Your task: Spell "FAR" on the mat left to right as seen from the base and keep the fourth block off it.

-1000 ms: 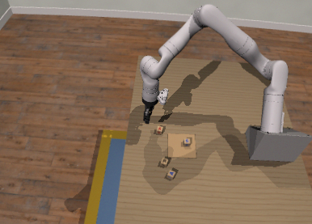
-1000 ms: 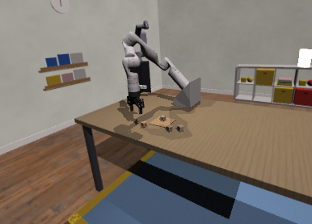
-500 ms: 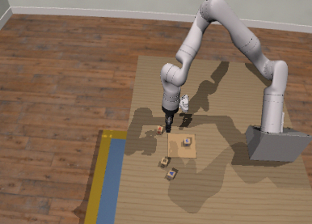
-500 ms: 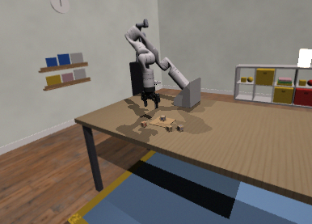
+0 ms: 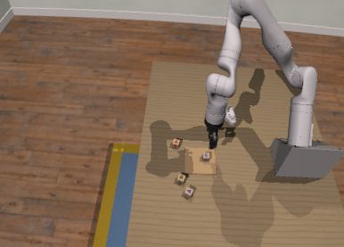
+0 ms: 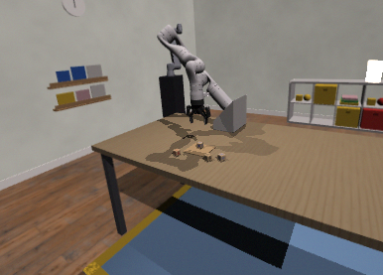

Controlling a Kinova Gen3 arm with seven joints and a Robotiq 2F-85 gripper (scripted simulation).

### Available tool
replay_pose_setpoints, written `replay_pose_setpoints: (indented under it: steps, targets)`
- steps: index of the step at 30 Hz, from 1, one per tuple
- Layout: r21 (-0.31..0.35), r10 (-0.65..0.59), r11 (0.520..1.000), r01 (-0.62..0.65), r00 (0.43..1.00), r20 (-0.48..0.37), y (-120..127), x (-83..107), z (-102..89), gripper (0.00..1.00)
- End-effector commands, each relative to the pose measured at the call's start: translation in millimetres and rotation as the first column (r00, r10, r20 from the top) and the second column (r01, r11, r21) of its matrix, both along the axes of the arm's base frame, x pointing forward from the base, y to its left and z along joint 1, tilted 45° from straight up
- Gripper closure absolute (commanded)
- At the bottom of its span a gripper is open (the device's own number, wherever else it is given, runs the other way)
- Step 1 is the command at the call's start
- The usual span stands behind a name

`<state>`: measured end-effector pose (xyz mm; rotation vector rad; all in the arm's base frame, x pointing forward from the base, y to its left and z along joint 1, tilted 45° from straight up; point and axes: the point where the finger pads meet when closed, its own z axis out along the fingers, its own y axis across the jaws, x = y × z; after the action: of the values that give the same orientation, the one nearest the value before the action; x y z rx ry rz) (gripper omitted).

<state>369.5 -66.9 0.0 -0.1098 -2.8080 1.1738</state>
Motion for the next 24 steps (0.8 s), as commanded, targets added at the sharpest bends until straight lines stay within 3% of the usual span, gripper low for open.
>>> replay_pose_setpoints:
  steps: [1, 24]
  targets:
    - [0.008, 0.015, 1.000, -0.015, 1.000, 0.008, 6.1, 1.4, 0.8, 0.00]
    - [0.007, 0.011, 1.000, -0.011, 1.000, 0.010, 6.0, 1.2, -0.2, 0.00]
